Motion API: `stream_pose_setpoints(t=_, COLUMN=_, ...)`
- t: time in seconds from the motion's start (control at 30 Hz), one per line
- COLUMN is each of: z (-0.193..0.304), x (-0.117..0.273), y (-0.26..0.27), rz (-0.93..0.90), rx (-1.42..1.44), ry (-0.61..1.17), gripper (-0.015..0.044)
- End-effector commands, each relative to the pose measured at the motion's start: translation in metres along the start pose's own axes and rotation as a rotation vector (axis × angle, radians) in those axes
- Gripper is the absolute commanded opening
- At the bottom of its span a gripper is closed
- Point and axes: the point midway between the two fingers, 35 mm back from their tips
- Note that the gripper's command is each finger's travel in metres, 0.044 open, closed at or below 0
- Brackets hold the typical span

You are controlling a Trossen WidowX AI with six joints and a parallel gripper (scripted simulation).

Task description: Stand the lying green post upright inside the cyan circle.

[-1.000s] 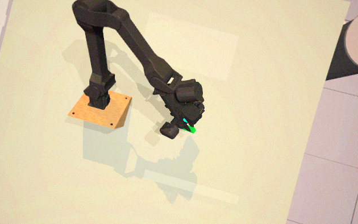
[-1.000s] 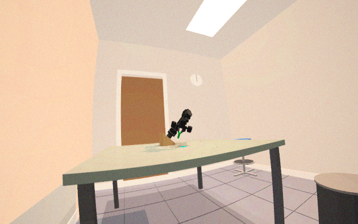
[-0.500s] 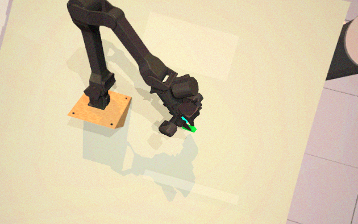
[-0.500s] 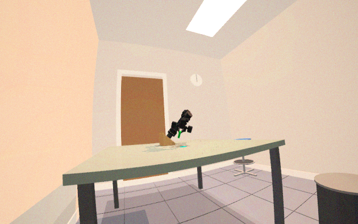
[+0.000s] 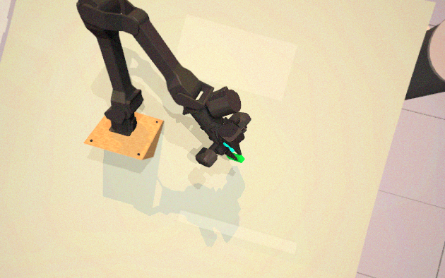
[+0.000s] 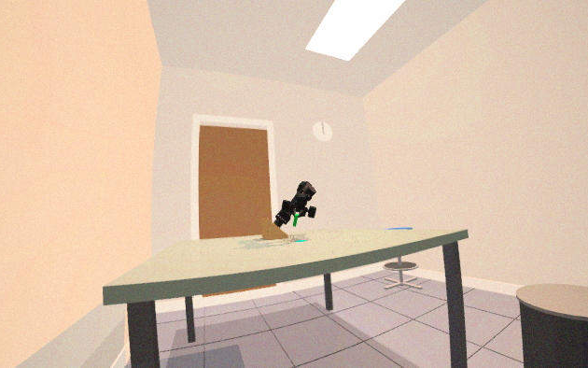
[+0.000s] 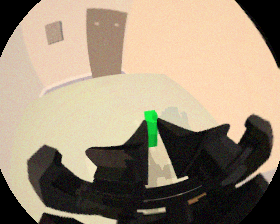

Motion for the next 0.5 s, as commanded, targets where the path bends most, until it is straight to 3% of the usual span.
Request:
stream_pose_setpoints(t=0.0, z=0.0030, x=0.0017, y=-0.0012, rz=0.003, rx=-0.016, ry=-0.024, gripper=0.0023)
stream_pose_setpoints(t=0.47, z=0.0028, x=0.0093, y=0.0001, rz=-0.015, rx=-0.058, ry=-0.117, gripper=0.0023)
Point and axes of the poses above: the point midway between the two fingers, 35 mm back from their tips, its own x axis back along the fingers, its own y axis across the jaws, z = x × y
